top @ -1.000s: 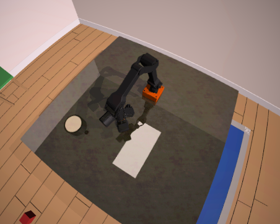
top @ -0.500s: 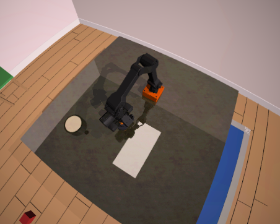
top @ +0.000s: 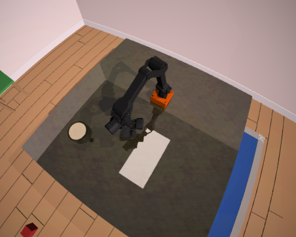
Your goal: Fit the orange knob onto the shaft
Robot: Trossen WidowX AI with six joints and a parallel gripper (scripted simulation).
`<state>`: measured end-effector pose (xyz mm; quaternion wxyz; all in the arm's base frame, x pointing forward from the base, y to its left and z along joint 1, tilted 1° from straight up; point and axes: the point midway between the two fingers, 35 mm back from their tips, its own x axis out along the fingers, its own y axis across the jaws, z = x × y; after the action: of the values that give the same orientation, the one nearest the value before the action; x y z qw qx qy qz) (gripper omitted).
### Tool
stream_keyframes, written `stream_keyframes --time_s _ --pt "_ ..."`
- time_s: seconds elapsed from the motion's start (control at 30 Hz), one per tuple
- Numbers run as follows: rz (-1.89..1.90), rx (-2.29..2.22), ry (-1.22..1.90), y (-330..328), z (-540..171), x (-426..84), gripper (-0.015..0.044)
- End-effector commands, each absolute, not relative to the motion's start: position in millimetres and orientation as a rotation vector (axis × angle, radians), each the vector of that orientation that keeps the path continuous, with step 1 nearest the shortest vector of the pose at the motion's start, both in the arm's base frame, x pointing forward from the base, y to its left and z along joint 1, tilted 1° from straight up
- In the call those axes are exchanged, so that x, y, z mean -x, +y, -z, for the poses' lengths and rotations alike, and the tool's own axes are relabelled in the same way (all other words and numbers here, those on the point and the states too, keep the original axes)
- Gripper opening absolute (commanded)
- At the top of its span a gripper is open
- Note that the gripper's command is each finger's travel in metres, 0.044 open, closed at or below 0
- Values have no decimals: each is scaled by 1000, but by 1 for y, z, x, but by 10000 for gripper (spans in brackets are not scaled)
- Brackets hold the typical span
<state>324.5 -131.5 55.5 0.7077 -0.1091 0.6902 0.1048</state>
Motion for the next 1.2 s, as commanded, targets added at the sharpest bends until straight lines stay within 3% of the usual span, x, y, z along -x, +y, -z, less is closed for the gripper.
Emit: stream_keyframes --time_s 0.0,0.23,1.17 --pt "73 -66 1544 -131 -58 -323 0" --pt "363 -364 1513 -130 -56 -322 0" --pt "369 -370 1512 -131 -52 -324 0"
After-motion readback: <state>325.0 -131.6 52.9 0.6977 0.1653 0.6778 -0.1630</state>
